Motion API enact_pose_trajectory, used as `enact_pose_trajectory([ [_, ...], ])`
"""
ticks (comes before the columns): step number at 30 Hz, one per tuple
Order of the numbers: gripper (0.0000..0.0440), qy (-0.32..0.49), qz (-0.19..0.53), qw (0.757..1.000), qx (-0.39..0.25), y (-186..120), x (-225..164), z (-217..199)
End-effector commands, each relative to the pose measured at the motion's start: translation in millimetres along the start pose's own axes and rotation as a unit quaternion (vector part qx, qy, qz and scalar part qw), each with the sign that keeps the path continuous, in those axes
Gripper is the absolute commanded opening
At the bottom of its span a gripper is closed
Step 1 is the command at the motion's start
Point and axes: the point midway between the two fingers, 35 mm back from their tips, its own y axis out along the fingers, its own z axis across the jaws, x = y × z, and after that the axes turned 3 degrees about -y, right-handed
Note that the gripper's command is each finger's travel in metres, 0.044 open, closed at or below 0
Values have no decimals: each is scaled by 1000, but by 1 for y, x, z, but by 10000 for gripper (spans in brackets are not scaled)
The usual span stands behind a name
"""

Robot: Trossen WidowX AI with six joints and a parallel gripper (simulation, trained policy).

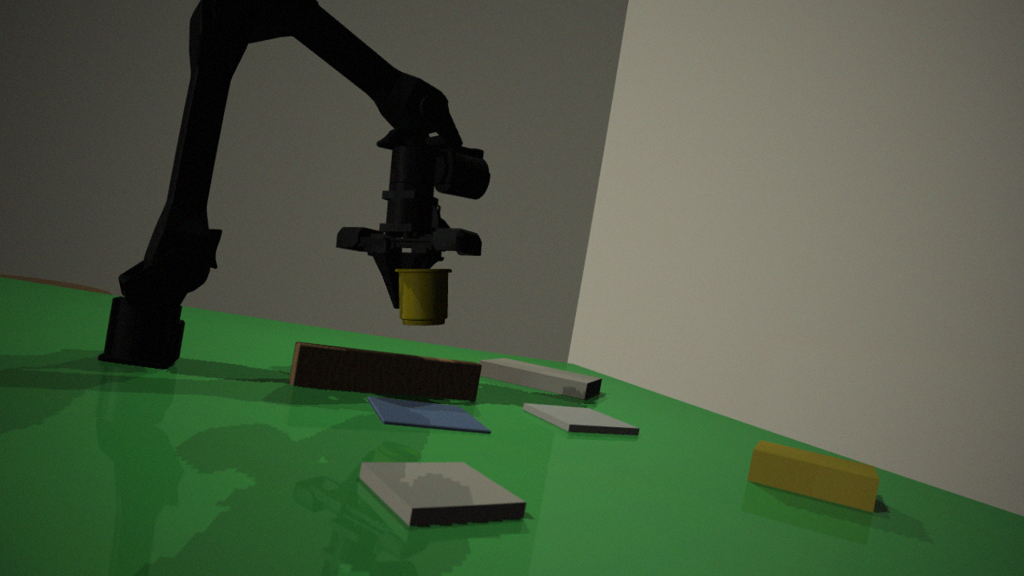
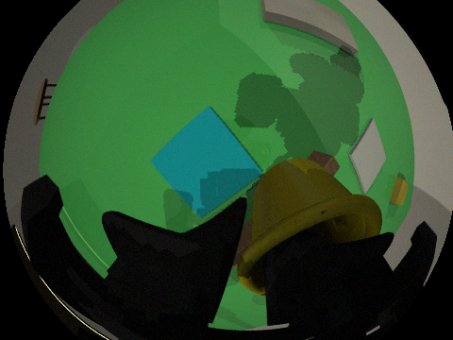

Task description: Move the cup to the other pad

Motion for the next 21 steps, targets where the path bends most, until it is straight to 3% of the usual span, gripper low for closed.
enact_pose_trajectory([
  [1,0,-5,-5,1000,-3,2,5,10],
  [21,2,-17,-18,1000,-7,31,15,59],
])
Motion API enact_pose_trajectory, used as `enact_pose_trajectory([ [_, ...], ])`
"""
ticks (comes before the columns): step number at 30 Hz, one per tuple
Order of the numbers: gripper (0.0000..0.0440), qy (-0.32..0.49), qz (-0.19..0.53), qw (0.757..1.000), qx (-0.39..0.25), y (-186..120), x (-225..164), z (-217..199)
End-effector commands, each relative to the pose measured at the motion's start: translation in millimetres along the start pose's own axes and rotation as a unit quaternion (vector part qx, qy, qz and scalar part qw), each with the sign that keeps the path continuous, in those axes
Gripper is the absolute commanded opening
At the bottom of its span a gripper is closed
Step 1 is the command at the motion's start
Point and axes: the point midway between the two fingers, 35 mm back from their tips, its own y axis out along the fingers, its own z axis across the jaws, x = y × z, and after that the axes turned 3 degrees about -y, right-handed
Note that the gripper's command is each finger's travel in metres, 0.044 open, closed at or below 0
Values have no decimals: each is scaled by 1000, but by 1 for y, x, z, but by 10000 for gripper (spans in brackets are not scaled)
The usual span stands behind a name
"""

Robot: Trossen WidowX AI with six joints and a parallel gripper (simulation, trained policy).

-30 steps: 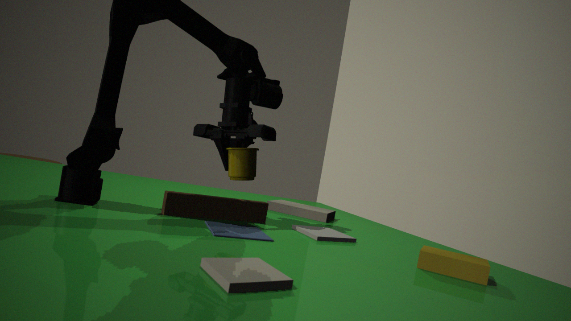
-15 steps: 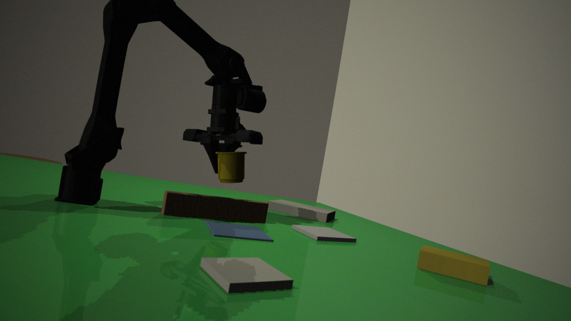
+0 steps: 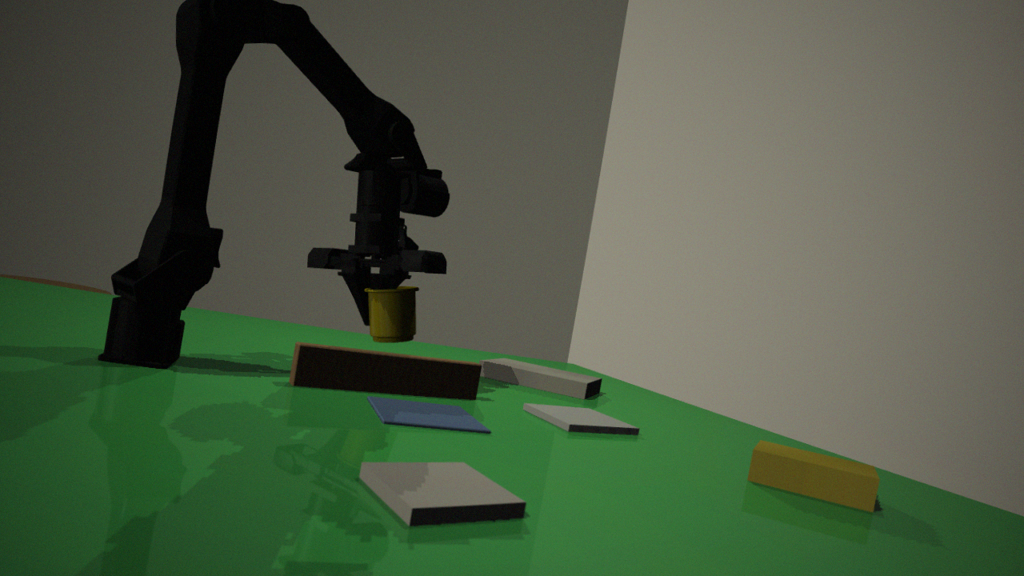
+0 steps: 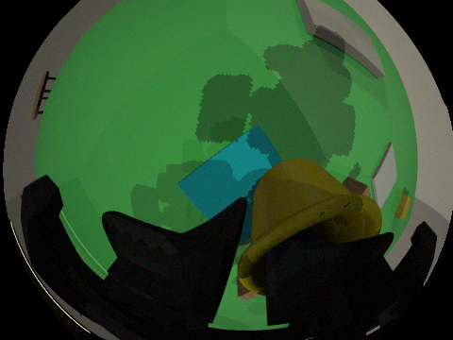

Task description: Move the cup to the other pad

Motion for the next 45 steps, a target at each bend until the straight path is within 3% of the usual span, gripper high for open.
enact_pose_trajectory([
  [1,4,3,0,1000,-4,7,-2,6],
  [20,70,26,-11,1000,-10,37,-13,18],
  [25,154,37,-41,998,-10,30,-5,16],
  [45,231,55,-104,993,6,-5,-10,20],
])
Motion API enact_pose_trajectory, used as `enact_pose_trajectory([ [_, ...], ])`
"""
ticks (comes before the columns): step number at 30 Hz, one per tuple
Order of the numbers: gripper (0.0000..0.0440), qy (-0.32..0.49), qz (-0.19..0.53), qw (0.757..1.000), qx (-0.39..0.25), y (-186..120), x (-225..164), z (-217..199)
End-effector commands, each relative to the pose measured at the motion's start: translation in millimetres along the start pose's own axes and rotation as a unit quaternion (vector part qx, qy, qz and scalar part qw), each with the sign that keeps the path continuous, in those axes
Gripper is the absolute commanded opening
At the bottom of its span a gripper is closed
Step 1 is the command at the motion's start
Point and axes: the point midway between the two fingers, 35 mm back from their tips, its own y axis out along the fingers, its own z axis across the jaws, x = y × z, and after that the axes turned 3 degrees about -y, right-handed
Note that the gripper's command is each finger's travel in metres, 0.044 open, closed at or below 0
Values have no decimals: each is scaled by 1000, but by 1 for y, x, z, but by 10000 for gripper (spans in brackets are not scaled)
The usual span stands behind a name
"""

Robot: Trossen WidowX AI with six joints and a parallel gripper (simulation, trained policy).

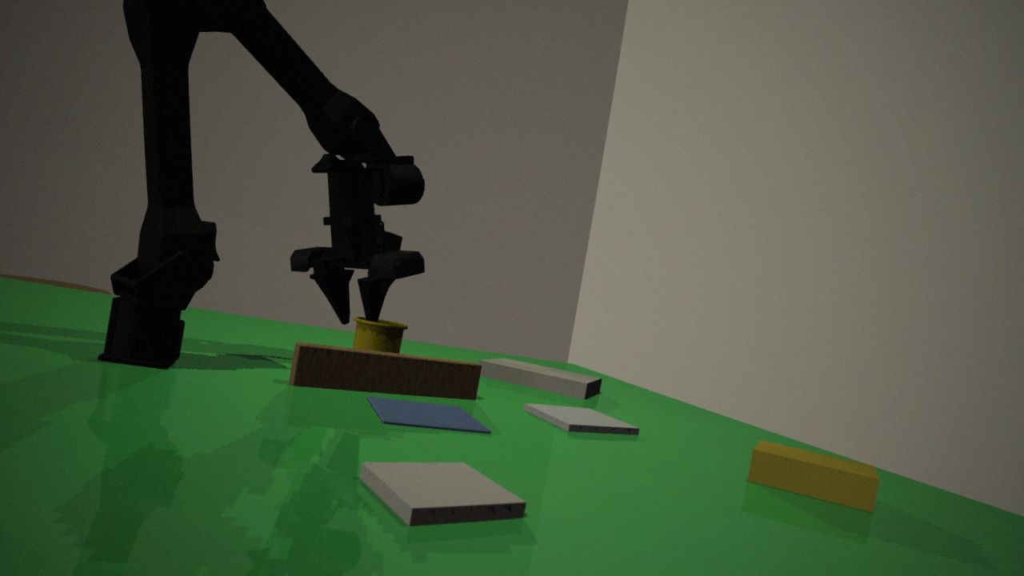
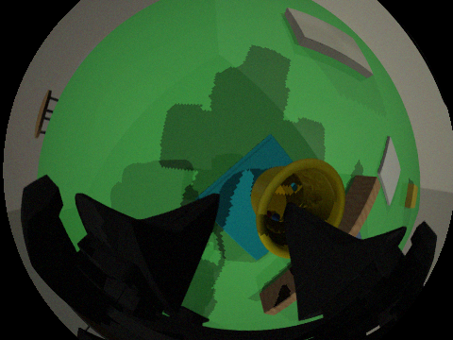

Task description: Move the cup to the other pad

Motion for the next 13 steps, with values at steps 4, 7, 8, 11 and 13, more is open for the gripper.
enact_pose_trajectory([
  [4,251,11,-26,1000,2,-18,3,0],
  [7,269,14,-40,999,-1,-27,5,-1],
  [8,280,14,-45,999,-3,-31,6,-2],
  [11,332,18,-58,998,-7,-41,9,-5],
  [13,375,21,-65,998,-9,-48,11,-7],
])
